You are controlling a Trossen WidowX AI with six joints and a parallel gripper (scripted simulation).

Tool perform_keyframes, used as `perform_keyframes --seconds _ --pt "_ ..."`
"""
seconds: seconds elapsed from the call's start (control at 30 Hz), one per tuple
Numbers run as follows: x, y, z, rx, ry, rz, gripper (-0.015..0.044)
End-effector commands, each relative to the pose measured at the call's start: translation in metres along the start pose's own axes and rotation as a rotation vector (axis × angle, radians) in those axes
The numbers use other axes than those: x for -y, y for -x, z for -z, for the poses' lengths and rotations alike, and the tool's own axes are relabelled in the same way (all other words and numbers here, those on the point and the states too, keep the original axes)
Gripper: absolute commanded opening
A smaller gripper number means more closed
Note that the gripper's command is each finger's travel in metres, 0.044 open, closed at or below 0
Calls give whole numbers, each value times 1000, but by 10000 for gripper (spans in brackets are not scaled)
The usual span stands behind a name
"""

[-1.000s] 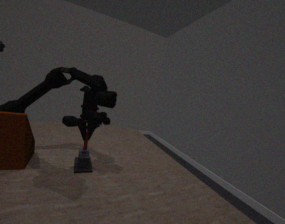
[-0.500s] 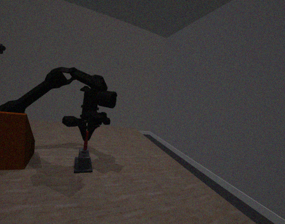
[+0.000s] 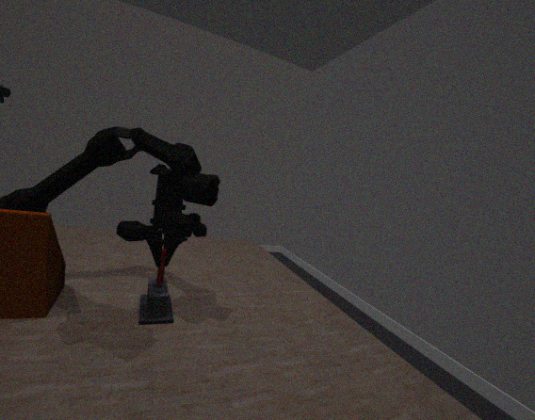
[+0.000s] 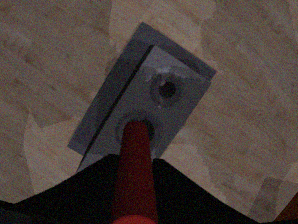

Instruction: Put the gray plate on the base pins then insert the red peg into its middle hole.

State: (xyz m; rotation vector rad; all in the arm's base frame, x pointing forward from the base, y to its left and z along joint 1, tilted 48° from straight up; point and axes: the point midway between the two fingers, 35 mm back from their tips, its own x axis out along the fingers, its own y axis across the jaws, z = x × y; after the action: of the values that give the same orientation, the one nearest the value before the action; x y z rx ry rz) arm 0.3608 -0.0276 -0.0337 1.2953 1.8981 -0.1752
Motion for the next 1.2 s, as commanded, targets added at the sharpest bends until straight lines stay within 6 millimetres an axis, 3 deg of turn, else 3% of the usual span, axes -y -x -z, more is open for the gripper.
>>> perform_keyframes --seconds 0.0,1.17 --pt "2 -7 0 -4 -6 1 0" --pt "1 -10 1 -1 4 8 0"
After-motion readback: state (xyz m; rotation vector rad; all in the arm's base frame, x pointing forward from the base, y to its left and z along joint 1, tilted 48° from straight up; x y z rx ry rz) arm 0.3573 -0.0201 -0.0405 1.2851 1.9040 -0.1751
